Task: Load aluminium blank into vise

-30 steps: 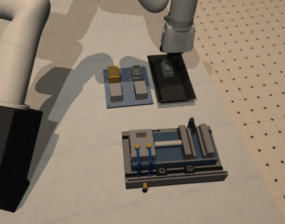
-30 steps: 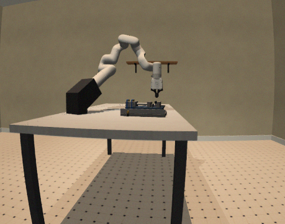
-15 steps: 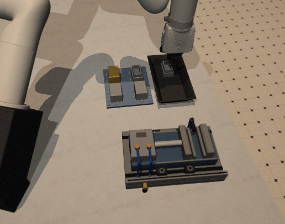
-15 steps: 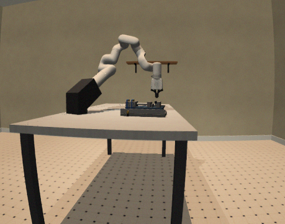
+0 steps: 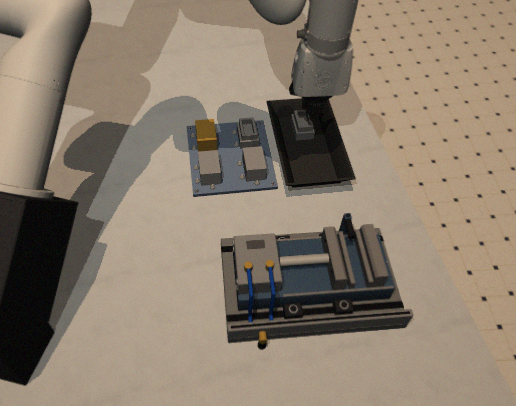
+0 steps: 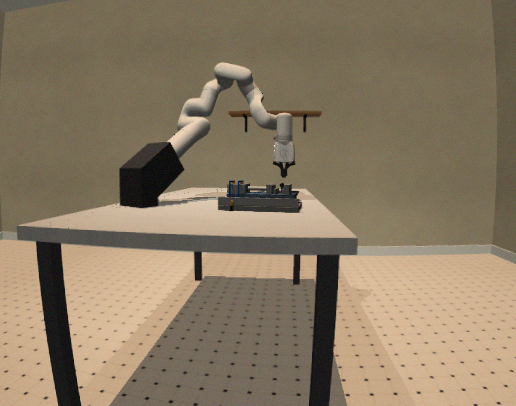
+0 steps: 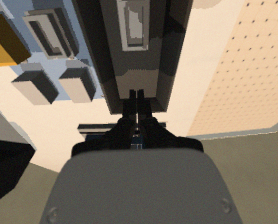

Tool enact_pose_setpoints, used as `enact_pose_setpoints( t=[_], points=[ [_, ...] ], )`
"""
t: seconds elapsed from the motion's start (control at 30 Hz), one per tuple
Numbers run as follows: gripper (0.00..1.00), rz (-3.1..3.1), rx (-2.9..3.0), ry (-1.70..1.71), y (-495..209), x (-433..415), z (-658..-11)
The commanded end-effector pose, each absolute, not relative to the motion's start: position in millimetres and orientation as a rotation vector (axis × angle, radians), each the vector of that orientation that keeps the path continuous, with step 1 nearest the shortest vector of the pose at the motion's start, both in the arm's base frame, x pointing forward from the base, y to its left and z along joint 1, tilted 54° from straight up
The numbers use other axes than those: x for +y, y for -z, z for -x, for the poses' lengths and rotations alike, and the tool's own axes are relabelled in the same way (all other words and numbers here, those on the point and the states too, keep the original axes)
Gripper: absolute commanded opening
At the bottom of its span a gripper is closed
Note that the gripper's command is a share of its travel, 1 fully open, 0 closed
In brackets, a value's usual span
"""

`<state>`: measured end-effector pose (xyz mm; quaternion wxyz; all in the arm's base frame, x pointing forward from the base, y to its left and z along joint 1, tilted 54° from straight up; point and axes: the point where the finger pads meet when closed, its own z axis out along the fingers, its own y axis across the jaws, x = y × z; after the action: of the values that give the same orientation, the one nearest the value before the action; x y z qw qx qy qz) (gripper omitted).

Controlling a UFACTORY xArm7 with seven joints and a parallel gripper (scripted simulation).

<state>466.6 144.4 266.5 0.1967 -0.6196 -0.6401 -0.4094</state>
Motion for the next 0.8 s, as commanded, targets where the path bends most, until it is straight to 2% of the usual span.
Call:
enact_pose_setpoints(
  t=[0.0, 0.77],
  points=[
    [0.0, 1.738, -1.79, 1.15, -267.4, 143.0, -467.7],
    [0.0, 1.738, -1.79, 1.15, -269.8, 140.0, -466.7]
  ],
)
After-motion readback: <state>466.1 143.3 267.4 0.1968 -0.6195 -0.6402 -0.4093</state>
